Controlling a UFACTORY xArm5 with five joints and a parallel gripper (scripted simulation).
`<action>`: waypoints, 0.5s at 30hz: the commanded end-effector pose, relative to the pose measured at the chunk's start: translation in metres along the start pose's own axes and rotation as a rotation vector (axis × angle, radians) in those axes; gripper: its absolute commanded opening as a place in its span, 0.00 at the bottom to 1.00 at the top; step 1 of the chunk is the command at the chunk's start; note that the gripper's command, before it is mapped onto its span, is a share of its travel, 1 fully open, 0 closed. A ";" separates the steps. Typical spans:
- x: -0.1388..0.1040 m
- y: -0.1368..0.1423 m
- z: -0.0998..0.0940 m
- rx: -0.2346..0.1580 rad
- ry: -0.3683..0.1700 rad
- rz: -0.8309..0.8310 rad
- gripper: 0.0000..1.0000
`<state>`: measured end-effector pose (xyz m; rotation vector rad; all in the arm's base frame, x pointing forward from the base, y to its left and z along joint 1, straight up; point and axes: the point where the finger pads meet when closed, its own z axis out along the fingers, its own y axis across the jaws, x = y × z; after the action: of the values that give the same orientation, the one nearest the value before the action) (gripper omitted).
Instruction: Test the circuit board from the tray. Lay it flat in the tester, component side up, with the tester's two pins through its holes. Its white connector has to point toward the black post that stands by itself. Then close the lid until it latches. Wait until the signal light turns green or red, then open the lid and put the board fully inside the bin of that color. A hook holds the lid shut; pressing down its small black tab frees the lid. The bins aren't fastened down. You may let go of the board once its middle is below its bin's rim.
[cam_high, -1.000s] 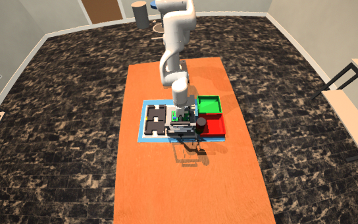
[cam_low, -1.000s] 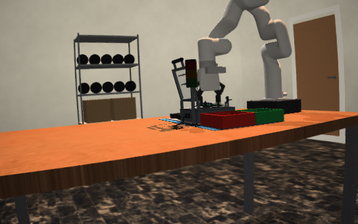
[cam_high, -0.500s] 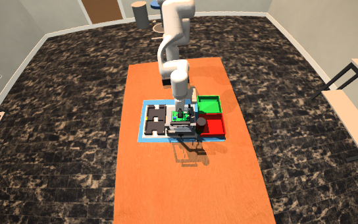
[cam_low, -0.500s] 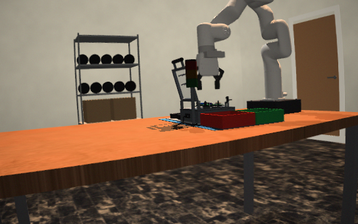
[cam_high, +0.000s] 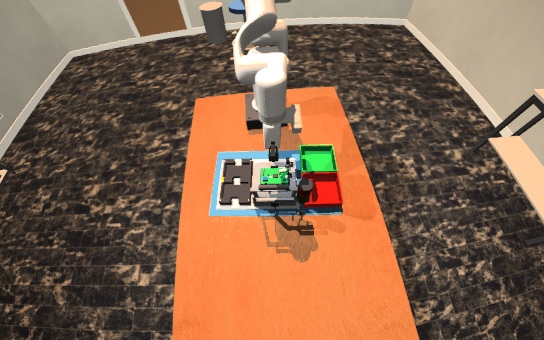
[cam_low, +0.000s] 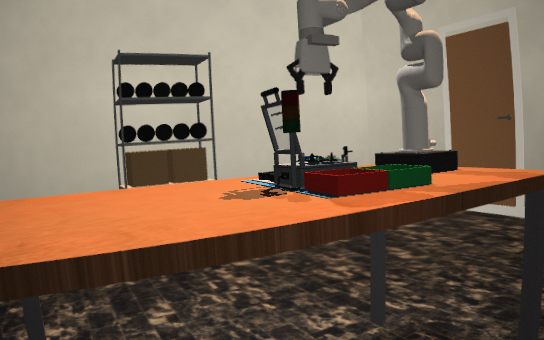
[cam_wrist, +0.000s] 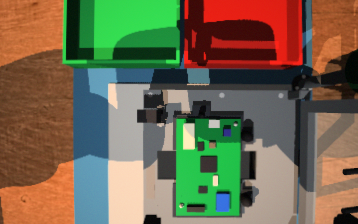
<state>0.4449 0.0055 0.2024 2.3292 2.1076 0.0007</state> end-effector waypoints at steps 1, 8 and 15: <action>0.000 0.000 -0.035 0.001 0.000 0.000 1.00; 0.000 0.000 -0.060 0.001 0.000 0.000 1.00; 0.000 0.000 -0.064 0.001 0.000 0.000 1.00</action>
<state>0.4443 0.0055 0.2630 2.3321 2.1102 -0.0064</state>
